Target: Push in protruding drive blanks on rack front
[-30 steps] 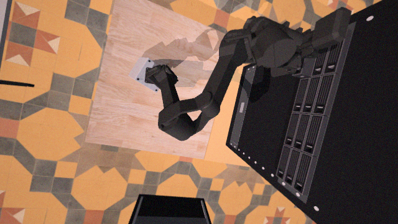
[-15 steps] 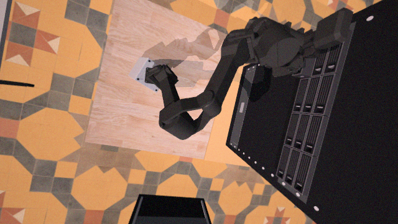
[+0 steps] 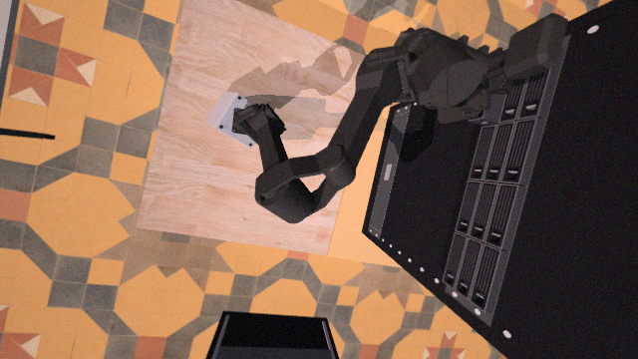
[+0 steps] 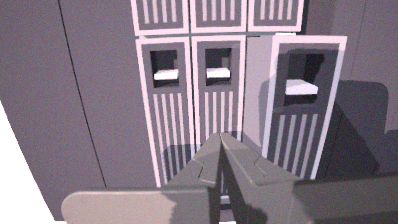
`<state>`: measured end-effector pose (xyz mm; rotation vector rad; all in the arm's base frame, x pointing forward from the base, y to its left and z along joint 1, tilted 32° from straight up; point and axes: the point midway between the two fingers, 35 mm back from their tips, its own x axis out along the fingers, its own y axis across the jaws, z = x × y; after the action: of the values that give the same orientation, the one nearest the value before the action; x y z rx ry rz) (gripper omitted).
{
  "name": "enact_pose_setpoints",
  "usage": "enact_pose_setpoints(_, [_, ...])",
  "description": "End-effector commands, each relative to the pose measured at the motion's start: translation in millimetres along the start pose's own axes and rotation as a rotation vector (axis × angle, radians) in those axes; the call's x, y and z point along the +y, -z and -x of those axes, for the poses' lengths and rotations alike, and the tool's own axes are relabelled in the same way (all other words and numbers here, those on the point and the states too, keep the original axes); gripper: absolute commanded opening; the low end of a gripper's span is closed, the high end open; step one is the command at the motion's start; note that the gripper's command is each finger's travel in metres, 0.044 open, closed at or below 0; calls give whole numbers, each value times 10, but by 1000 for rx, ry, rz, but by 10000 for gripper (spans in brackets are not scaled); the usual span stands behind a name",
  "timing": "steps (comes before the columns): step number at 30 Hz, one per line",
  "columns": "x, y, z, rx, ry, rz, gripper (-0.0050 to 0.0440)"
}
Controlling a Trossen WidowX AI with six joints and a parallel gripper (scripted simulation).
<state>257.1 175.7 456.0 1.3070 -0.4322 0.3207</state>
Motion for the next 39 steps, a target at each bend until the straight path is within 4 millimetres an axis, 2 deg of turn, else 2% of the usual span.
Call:
enact_pose_setpoints(1, [79,-43,-47,-11,-13,-20,-50])
enact_pose_setpoints(39, [82,-45,-116,-11,-13,-20,-50])
